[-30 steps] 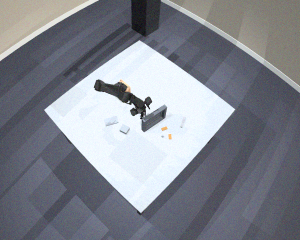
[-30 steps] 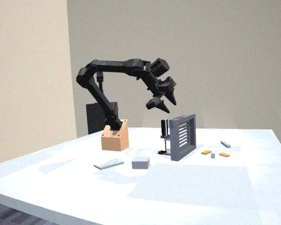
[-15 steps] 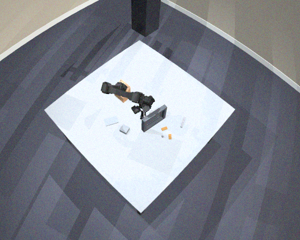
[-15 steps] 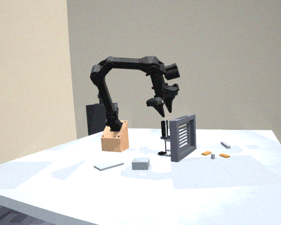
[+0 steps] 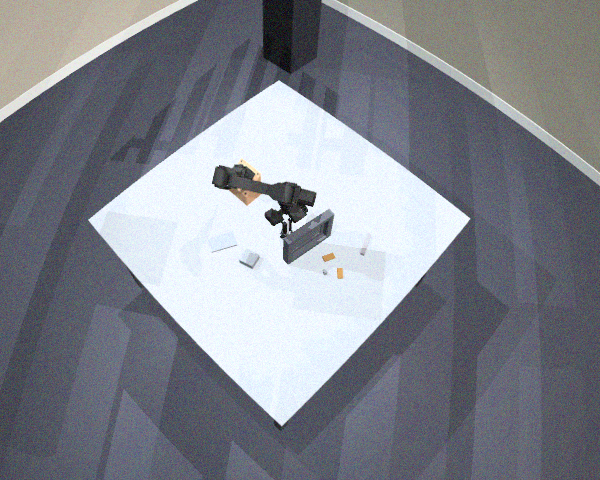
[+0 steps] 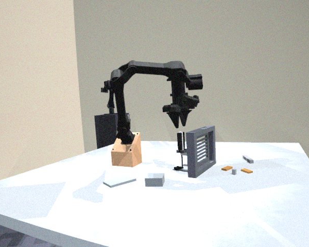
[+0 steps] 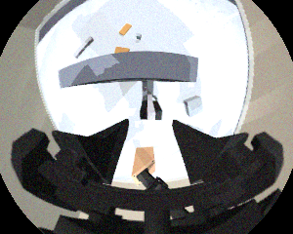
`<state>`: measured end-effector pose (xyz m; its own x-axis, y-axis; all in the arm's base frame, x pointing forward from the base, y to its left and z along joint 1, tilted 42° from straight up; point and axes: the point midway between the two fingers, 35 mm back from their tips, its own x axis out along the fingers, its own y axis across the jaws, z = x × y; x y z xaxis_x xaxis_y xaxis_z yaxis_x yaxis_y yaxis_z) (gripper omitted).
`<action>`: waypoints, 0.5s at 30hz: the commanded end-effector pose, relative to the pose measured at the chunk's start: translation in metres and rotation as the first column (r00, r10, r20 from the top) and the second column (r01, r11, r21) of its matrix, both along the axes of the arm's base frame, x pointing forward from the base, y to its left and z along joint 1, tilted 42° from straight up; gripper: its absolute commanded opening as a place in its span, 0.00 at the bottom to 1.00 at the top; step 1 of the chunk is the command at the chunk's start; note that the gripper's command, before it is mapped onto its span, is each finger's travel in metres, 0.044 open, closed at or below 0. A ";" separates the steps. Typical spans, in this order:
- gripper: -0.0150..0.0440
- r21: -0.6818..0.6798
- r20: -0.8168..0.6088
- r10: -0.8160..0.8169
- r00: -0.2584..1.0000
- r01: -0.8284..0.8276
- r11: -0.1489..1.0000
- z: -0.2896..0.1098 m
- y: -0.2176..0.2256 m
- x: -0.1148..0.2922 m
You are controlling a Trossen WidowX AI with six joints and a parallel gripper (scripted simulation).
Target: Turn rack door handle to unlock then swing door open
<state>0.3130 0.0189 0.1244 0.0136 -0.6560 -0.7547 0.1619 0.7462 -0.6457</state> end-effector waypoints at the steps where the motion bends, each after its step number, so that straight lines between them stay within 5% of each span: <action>1: 0.75 -0.005 -0.003 -0.003 1.000 0.003 1.000 -0.004 -0.004 0.001; 15: 0.75 -0.004 -0.003 -0.003 1.000 0.003 1.000 -0.021 -0.019 0.002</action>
